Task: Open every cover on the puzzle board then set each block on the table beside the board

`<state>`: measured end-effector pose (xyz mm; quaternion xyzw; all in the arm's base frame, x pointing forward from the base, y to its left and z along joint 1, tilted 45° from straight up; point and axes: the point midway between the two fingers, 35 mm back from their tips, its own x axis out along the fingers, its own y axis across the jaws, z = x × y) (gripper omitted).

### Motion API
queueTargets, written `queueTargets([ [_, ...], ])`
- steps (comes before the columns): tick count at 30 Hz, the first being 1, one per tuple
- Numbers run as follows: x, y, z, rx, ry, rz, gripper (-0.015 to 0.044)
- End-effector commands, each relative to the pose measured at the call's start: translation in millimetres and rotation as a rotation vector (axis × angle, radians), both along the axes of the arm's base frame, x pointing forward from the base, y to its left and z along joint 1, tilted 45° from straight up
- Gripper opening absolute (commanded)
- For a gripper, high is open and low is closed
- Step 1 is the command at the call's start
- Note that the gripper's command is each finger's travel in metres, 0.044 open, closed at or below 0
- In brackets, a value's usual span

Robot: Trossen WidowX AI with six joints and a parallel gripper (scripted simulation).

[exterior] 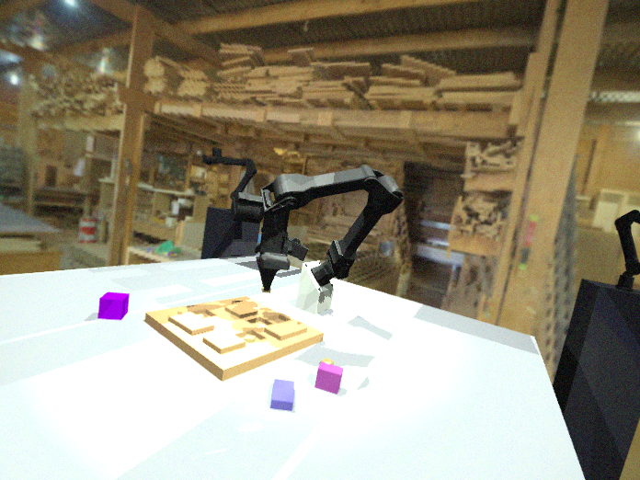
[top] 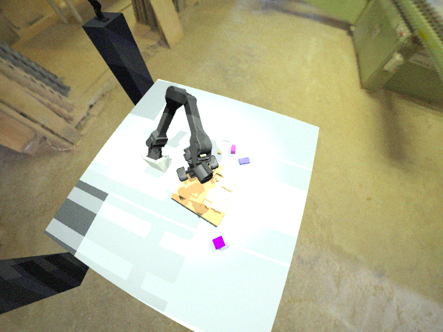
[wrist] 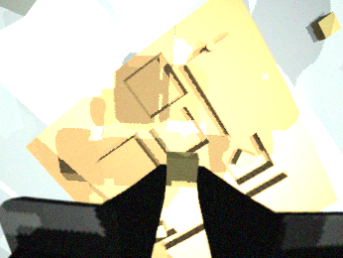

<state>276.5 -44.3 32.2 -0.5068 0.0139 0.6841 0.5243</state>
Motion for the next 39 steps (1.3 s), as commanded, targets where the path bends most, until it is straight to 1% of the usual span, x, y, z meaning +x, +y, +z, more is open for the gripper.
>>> queueTargets([
  [1, 4, 4, 11, -0.013, -0.009, 0.004, 0.0080],
  [20, 9, 55, 62, -0.034, -0.007, 0.000, 0.0080],
  [39, -5, 108, 112, -0.026, -0.010, 0.000, 0.0080],
])
